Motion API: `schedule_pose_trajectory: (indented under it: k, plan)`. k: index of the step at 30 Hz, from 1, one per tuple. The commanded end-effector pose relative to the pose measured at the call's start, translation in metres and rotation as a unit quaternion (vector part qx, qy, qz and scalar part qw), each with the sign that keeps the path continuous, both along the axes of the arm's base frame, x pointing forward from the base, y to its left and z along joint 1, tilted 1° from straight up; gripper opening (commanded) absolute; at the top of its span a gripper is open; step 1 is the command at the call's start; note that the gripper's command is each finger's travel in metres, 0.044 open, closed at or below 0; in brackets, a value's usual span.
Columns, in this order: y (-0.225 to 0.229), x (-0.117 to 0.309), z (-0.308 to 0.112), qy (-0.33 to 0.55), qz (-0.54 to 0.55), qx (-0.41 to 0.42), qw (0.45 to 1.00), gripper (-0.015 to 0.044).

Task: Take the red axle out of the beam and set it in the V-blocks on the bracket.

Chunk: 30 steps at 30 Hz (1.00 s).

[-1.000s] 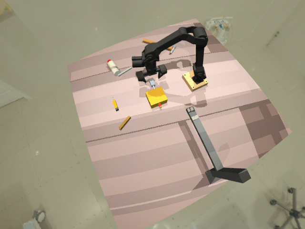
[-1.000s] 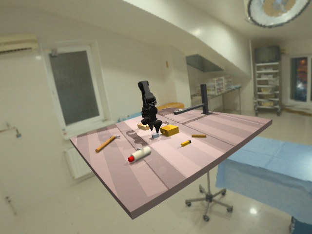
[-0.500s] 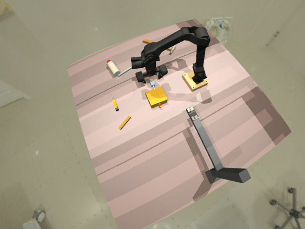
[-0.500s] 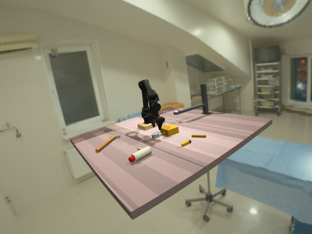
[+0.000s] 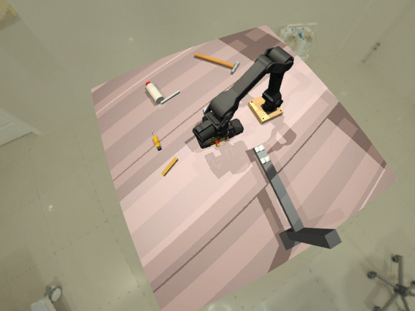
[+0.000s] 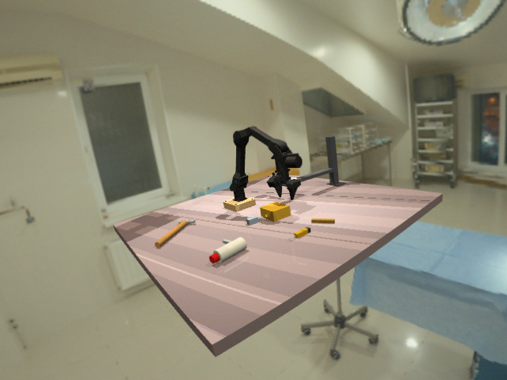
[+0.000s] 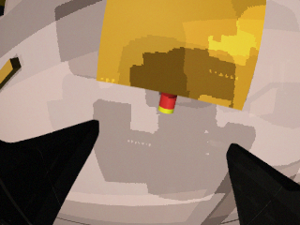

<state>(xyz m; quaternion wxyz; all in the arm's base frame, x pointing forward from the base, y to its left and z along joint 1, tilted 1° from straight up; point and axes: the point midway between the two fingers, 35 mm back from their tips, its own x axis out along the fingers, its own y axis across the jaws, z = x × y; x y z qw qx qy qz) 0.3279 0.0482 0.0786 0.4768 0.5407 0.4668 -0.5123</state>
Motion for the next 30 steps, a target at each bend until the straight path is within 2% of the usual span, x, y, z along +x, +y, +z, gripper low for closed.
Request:
schedule_pose_trajectory:
  k: [1, 30]
  plan:
    - [0.001, 0.001, -0.001, 0.001, -0.012, 0.001, 1.000, 0.0440]
    - [0.002, 0.003, -0.047, 0.001, -0.012, 0.001, 1.000, 0.0440]
